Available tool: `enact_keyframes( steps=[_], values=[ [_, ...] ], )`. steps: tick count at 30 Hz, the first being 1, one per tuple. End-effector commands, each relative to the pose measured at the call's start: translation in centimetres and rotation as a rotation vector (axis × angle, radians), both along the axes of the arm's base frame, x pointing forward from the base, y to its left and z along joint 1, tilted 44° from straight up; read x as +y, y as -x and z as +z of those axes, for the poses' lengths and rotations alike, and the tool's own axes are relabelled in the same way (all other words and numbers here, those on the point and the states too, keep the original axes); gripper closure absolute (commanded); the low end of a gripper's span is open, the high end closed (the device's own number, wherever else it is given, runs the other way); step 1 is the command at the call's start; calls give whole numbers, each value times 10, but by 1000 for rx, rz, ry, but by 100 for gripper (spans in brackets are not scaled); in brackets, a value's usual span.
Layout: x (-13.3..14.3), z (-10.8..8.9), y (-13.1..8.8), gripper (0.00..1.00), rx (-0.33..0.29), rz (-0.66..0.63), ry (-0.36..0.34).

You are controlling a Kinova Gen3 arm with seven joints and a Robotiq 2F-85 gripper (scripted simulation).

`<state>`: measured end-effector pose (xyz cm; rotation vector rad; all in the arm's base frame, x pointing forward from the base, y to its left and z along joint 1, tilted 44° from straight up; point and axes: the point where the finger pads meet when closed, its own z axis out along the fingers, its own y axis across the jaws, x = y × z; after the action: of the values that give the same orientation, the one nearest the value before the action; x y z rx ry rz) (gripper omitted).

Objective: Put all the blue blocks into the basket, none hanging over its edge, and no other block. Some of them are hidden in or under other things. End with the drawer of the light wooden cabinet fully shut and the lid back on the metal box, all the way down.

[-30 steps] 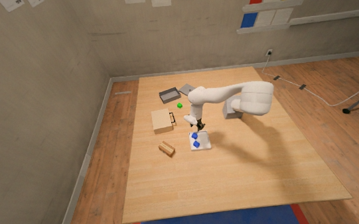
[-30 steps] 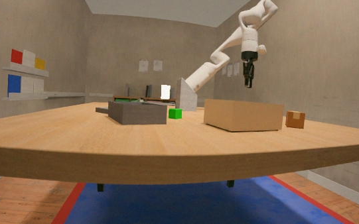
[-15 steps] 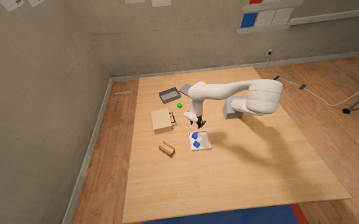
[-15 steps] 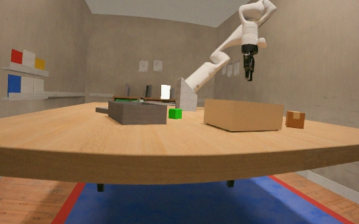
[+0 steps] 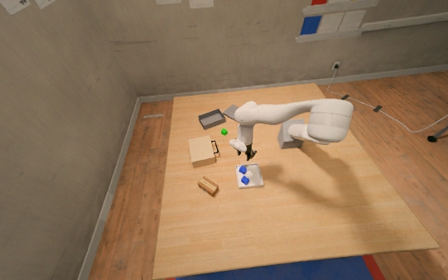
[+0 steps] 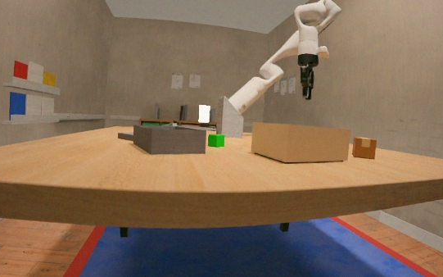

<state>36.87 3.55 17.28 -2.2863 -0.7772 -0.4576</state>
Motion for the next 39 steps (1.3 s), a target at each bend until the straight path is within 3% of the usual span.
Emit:
enact_keyframes(
  steps=[1, 9, 21, 28, 36, 39],
  values=[
    [-2, 0, -1, 39, -4, 2, 1],
    [-9, -5, -4, 39, -24, 25, 5],
    [-41, -25, -18, 39, -111, 125, 22],
    [-81, -52, -30, 39, -213, 242, 40],
    [-140, -97, -37, 39, -365, 408, 62],
    [-148, -103, -37, 39, -386, 431, 65]
  ],
)
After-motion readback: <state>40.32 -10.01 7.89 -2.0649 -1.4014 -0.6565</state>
